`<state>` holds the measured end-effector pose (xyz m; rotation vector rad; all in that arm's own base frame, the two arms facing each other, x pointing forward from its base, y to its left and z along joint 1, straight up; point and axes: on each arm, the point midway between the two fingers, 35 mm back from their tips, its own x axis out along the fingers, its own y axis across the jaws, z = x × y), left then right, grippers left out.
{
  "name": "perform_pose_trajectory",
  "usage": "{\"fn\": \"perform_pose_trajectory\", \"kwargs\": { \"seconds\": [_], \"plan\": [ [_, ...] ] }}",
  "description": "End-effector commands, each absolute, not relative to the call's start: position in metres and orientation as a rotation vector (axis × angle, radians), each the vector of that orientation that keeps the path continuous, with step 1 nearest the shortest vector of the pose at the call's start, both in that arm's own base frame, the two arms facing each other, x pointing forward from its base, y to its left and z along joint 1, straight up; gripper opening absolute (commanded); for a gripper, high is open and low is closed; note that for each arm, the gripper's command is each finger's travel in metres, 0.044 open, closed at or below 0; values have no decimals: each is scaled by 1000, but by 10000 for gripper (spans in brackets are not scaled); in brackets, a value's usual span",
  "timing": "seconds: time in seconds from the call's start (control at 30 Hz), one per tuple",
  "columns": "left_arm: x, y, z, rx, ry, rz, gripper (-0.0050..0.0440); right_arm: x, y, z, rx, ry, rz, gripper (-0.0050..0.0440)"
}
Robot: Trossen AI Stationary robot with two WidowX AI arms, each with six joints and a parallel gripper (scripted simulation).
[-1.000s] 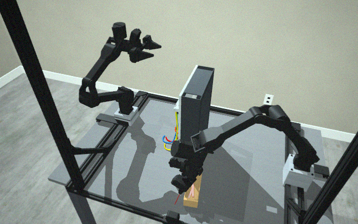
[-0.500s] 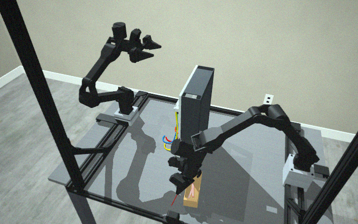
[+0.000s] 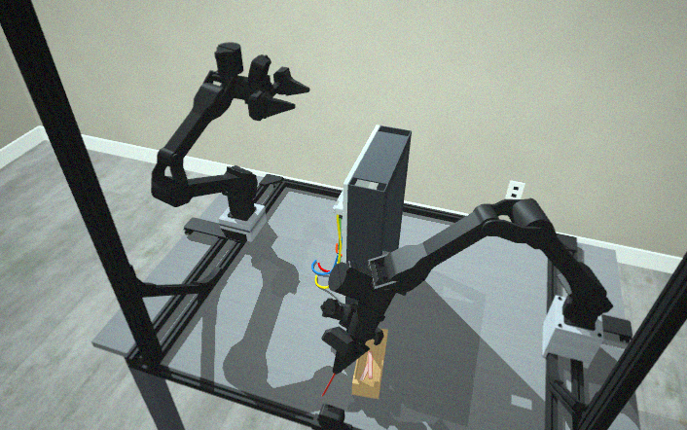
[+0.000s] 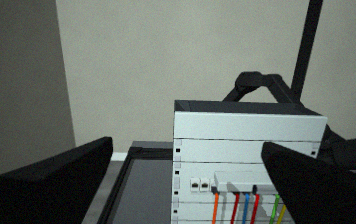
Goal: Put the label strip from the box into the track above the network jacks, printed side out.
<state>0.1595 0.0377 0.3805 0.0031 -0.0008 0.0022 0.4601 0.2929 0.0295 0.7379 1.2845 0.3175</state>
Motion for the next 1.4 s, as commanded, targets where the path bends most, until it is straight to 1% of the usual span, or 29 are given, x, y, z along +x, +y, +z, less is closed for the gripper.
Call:
{"fn": "perform_pose_trajectory", "kwargs": {
  "seconds": [0.0, 1.37],
  "plan": [
    [159, 37, 382, 4, -2, 0, 440, 466, 295, 57, 787, 1229, 367, -50],
    [159, 37, 382, 4, -2, 0, 440, 474, 289, 77, 1112, 1168, 605, -50]
  ]
}}
